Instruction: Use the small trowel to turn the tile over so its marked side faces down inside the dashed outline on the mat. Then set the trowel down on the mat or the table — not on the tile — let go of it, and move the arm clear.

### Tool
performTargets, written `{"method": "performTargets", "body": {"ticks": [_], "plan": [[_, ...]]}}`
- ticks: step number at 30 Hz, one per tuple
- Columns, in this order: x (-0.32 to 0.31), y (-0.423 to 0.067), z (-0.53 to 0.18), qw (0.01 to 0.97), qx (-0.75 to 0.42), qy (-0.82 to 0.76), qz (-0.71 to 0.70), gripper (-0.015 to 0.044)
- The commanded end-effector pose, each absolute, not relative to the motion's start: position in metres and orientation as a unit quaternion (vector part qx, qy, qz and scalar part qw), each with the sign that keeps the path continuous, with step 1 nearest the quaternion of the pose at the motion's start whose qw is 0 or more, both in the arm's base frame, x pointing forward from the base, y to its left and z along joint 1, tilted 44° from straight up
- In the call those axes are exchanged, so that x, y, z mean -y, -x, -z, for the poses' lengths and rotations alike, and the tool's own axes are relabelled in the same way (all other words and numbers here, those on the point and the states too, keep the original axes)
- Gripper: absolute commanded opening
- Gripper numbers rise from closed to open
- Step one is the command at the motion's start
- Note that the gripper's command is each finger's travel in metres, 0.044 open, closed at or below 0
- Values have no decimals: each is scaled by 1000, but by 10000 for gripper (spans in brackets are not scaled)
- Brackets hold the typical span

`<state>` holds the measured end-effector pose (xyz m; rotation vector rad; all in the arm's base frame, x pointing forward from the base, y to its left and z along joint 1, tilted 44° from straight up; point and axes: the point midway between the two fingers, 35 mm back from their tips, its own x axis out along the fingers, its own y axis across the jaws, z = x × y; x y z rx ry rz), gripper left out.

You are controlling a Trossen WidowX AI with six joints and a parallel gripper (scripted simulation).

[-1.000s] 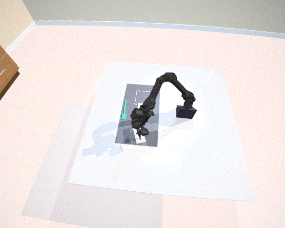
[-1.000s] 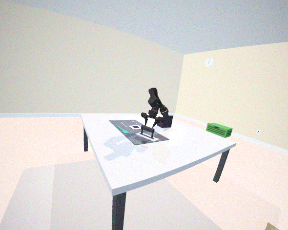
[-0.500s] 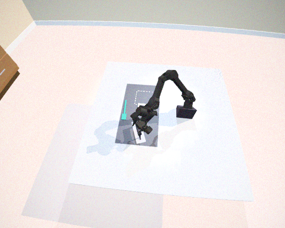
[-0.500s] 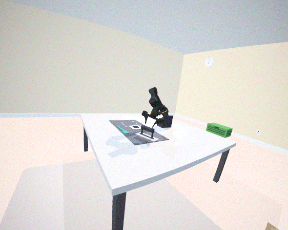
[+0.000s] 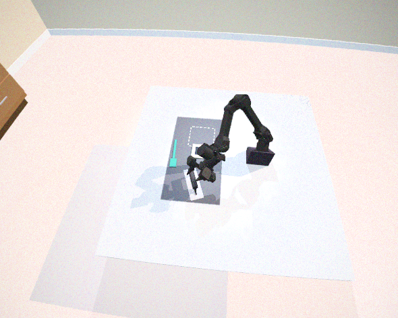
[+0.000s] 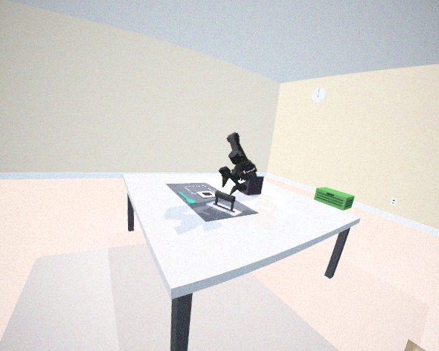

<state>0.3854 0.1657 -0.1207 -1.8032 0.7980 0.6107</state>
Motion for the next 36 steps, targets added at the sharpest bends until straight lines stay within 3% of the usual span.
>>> {"method": "performTargets", "body": {"ticks": [1,13,36], "plan": [[-154,-379,120,469,-312,784,-262,300],[-122,-363,111,323,-250,869,-278,300],[-116,-384,128,321,-250,870,-278,300]]}}
